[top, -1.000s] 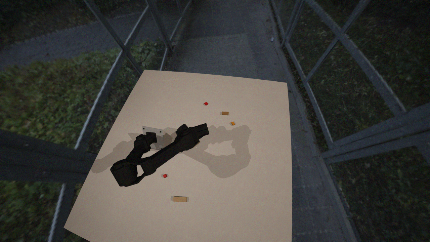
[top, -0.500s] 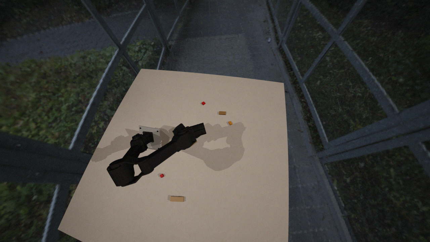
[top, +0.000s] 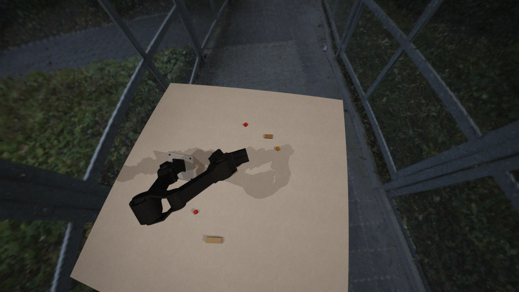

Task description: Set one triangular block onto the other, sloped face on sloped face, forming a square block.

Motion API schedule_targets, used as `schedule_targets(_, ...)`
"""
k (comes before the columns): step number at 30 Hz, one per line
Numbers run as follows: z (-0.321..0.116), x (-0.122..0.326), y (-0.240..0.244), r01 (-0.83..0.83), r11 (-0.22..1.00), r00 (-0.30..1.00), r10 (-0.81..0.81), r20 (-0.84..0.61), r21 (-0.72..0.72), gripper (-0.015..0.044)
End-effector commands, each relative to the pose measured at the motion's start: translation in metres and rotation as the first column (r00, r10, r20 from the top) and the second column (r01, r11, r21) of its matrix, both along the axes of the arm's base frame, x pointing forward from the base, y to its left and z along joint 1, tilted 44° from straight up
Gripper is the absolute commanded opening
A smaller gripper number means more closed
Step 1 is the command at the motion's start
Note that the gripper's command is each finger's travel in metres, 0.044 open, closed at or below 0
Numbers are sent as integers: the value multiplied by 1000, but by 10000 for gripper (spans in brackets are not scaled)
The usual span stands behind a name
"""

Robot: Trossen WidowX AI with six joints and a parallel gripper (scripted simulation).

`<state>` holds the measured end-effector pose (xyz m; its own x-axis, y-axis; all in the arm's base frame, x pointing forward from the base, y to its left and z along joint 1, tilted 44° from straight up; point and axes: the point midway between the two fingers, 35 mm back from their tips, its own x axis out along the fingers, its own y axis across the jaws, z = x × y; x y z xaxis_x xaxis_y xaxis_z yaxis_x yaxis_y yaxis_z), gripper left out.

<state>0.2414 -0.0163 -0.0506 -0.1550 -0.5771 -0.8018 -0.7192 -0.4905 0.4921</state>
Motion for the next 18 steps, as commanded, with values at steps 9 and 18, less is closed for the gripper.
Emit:
schedule_targets(9, -1, 0, -1, -7, 1000, 1000, 7, -2, -3, 0)
schedule_targets(18, -1, 0, -1, 0, 1000, 1000, 0, 2, 1, 0)
